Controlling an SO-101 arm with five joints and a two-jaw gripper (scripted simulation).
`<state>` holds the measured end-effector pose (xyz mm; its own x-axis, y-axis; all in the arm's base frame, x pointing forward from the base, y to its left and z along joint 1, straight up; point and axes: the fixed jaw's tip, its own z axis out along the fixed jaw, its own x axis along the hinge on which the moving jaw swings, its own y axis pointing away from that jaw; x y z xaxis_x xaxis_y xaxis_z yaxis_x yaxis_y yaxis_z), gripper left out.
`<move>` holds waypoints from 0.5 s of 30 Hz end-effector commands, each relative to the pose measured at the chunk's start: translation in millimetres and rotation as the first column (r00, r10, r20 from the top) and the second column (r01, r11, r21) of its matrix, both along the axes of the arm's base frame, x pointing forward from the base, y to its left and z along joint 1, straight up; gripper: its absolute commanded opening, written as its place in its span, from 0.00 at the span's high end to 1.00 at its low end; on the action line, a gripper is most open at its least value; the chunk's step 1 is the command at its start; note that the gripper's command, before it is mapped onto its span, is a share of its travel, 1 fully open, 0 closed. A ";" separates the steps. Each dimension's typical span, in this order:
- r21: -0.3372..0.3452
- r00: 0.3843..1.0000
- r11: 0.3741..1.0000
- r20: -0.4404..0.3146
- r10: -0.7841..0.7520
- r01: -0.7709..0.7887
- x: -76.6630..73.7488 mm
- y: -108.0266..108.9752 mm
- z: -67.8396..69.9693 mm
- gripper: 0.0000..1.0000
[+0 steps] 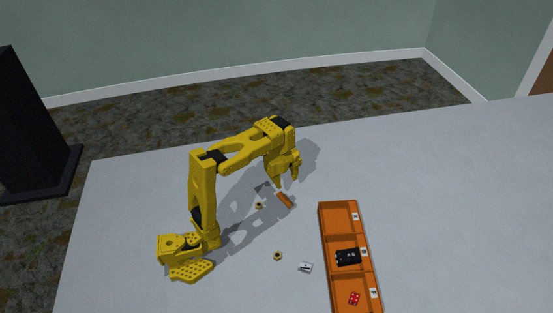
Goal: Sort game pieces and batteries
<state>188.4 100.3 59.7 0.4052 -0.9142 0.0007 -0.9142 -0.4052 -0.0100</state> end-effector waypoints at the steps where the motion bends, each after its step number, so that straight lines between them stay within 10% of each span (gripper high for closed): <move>1: 0.016 1.000 1.000 0.027 0.015 -0.015 -0.4 2.3 7.9 0.79; 15: 0.016 1.000 1.000 0.027 0.015 -0.015 0.0 2.5 5.8 0.79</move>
<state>187.4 99.8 58.8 0.4052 -0.9142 0.0011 -0.9142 -0.4052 -0.0032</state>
